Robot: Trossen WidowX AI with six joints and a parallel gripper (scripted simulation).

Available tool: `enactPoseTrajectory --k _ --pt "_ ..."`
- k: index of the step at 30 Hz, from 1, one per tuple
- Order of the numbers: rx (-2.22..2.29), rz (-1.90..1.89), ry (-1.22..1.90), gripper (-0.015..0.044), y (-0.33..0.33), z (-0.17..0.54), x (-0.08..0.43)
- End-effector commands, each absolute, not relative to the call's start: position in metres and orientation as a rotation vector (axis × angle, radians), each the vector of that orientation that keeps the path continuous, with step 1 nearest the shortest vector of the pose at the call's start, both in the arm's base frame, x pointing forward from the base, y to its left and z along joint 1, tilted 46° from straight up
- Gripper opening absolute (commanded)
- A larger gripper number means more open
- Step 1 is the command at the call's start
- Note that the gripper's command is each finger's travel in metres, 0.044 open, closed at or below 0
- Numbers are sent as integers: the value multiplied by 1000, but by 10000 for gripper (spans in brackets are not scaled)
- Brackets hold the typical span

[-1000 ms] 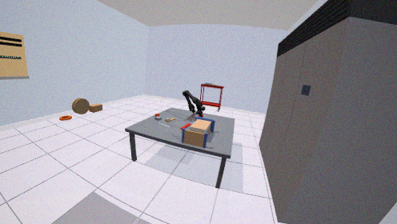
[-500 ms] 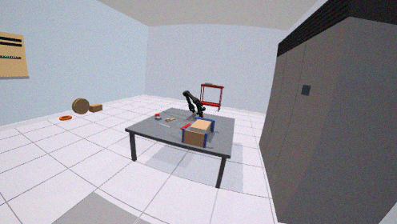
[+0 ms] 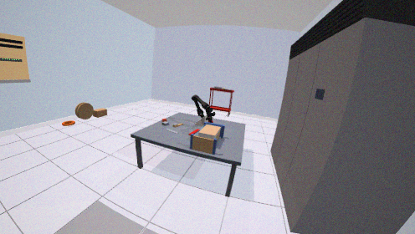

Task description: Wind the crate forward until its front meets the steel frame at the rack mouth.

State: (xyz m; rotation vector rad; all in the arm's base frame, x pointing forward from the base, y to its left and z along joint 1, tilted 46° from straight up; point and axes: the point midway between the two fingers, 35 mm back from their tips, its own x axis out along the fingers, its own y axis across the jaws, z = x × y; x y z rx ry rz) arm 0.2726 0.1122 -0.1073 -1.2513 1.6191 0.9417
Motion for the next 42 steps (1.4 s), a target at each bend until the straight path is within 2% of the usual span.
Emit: enactPoseTrajectory --k 1,42 --pt "-1254 934 1595 0 117 -115 284" --pt "-1253 934 1591 0 142 -144 308"
